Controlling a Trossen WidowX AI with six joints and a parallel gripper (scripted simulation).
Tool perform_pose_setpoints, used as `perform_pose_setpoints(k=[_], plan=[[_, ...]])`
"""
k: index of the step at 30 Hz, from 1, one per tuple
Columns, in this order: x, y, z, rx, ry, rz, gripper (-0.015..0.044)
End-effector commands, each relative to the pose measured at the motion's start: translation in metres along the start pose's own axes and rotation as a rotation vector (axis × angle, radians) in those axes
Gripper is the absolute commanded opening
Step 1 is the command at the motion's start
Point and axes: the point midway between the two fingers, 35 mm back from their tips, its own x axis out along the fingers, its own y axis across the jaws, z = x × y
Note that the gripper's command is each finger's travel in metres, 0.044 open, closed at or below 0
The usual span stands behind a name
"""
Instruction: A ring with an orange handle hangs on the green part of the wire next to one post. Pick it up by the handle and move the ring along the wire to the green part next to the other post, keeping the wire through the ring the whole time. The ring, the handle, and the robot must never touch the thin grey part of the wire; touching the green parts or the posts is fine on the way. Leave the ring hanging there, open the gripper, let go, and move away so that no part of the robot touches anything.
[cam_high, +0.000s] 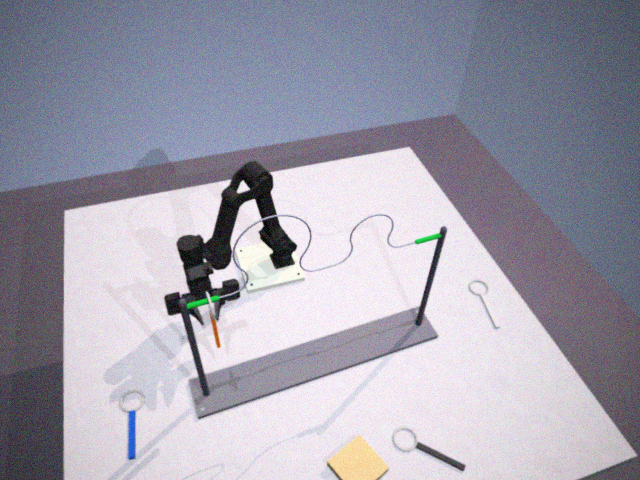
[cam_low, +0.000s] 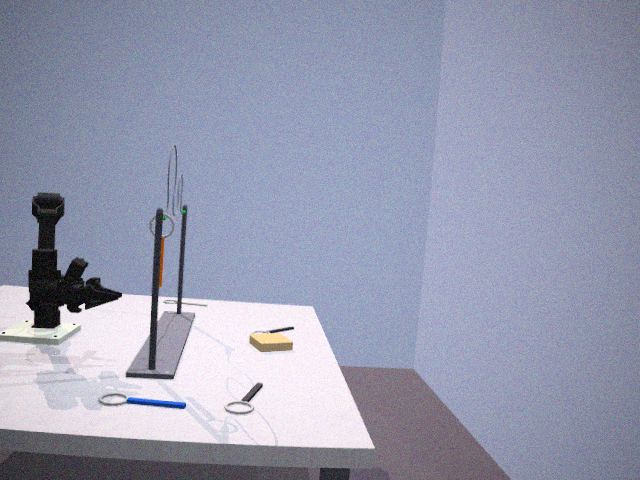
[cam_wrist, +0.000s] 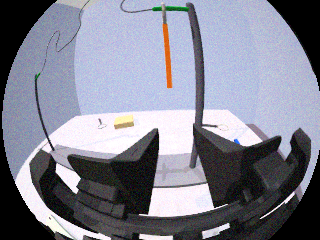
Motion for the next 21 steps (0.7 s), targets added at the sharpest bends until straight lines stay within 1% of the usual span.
perform_pose_setpoints(k=[1,5,12,21], plan=[[-0.005,0.002,-0.004,0.040,0.000,0.011,0.0160],[0.000,0.001,0.000,0.040,0.000,0.011,0.0160],[0.044,0.000,0.046,0.039,-0.004,0.011,0.0160],[0.050,-0.001,0.048,0.039,-0.005,0.011,0.0160]])
